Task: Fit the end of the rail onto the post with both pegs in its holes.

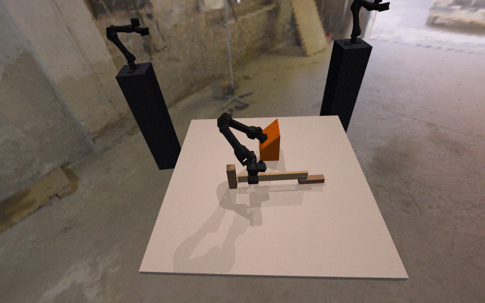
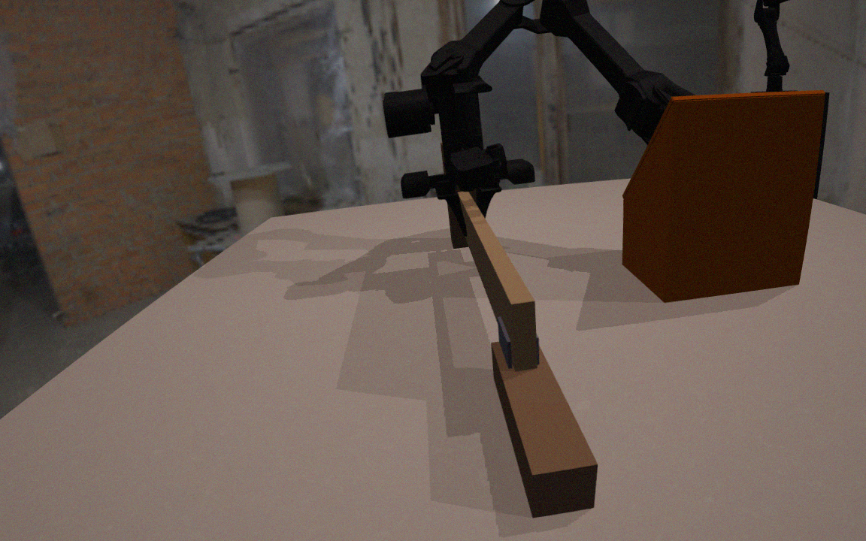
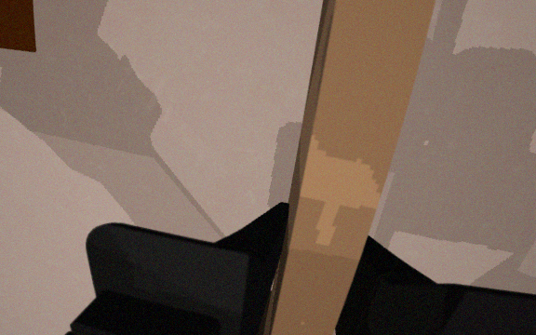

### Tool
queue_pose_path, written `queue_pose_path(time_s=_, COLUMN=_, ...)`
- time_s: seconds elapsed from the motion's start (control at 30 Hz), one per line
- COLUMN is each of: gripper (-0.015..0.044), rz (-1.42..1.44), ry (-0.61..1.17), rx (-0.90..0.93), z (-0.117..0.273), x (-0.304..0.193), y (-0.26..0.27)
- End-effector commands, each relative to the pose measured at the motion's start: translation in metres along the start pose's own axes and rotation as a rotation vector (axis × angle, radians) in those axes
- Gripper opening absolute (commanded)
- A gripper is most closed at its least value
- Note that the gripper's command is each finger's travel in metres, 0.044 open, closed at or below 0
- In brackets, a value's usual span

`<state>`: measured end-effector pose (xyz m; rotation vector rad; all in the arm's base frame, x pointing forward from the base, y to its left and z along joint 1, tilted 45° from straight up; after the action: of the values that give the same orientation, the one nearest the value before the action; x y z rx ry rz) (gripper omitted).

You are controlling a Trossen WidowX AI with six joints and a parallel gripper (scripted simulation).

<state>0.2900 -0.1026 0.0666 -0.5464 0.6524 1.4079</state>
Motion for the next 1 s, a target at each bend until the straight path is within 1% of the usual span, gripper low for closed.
queue_pose_path(time_s=0.0, gripper=0.0000, rz=0.000, ry=0.002, rx=-0.007, z=0.0026, x=-0.0041, y=-0.0004)
queue_pose_path(time_s=0.97, gripper=0.0000, rz=0.000, ry=0.002, rx=-0.007, z=0.0047, x=-0.0033, y=-0.0005)
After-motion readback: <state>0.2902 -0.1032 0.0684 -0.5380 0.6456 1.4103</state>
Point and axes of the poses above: the point midway between the two fingers, 35 mm back from their tips, its own z axis back along the fingers, its own y axis across the jaws, x = y × z, the point moved 5 cm from there along z, back along the fingers, and after that the axes turned 2 degrees about z, right-handed, at the moved point
